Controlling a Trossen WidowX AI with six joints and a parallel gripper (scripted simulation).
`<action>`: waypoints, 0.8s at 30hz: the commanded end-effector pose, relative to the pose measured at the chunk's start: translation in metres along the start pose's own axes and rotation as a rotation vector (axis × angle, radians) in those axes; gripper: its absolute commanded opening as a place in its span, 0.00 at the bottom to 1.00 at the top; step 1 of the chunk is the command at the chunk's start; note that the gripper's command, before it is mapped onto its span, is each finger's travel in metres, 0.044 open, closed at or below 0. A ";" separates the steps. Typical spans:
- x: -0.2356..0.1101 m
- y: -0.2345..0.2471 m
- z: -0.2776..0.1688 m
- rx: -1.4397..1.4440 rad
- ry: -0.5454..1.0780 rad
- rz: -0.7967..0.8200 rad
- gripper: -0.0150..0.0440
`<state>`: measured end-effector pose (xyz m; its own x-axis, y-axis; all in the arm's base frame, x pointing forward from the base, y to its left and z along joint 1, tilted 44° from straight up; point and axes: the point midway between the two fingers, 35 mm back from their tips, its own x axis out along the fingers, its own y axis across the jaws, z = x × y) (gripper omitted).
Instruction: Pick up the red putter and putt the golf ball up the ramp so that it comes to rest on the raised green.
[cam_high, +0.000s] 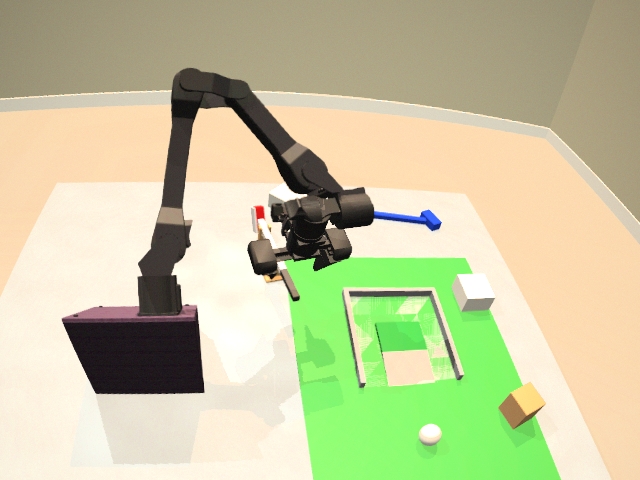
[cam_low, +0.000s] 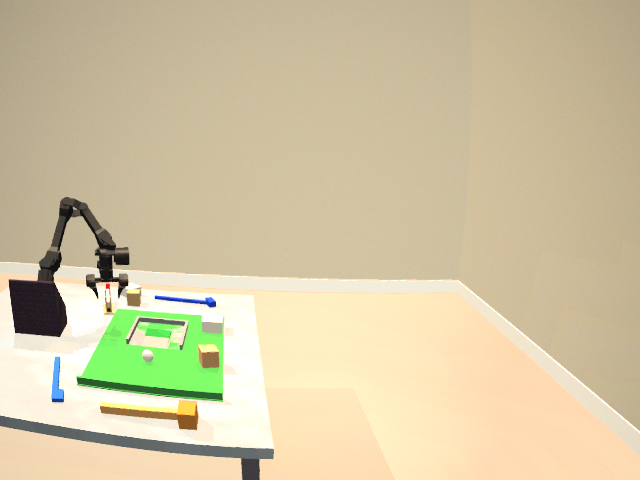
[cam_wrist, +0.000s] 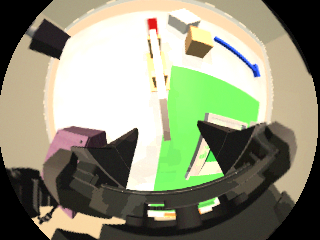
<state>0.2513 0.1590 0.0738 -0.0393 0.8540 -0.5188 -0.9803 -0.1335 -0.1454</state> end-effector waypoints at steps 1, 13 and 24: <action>0.011 0.001 -0.001 0.005 -0.007 0.010 1.00; 0.038 0.001 -0.007 0.006 -0.008 0.010 1.00; 0.050 0.002 -0.010 0.006 -0.009 0.010 1.00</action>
<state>0.2508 0.1928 0.0439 -0.0468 0.8595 -0.5091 -0.9800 -0.1381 -0.1430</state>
